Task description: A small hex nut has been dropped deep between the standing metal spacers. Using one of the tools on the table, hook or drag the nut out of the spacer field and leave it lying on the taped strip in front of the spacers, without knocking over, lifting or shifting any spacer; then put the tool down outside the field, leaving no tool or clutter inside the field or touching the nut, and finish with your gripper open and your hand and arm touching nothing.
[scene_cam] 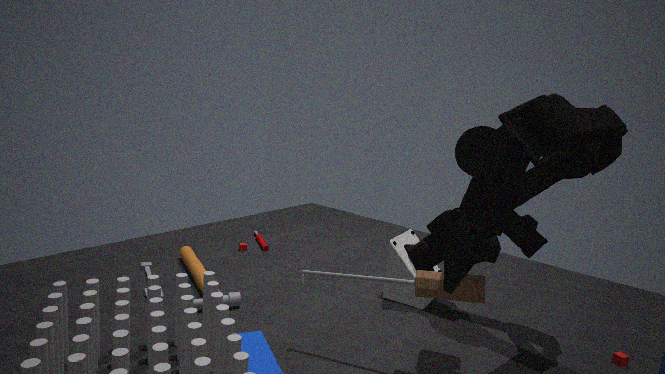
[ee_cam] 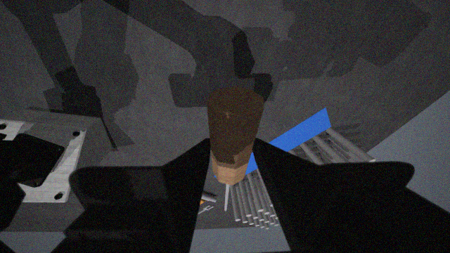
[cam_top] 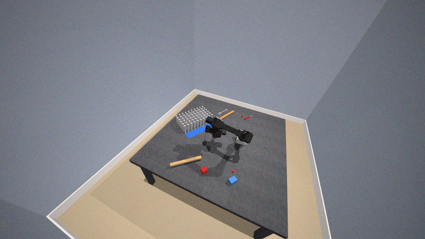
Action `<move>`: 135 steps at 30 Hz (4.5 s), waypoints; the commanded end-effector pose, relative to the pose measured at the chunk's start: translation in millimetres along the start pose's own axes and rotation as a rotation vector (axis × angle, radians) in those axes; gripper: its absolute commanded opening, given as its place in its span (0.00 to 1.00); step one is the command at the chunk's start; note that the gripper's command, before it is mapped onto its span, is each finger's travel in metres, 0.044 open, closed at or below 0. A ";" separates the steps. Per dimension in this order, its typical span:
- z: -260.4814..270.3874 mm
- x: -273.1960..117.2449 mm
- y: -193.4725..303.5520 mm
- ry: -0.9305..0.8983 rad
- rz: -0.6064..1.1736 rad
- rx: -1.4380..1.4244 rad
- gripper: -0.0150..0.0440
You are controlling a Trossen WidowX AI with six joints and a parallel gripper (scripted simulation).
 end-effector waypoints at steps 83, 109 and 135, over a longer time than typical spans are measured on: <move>-21.2 -36.4 -128.1 -0.913 -0.209 2.491 0.25; -23.4 -22.9 -129.6 -0.901 -0.197 2.491 0.25; -25.2 -6.8 -132.0 -0.890 -0.187 2.490 0.25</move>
Point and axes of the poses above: the point midway between the two fingers, 35 mm back from their tips, its own x axis out along the fingers, its own z axis across the jaws, y = z × x, the point moved 9 cm from there along -x, back along the fingers, and after that the axes turned 1 degree about x, right-handed, at the moved point
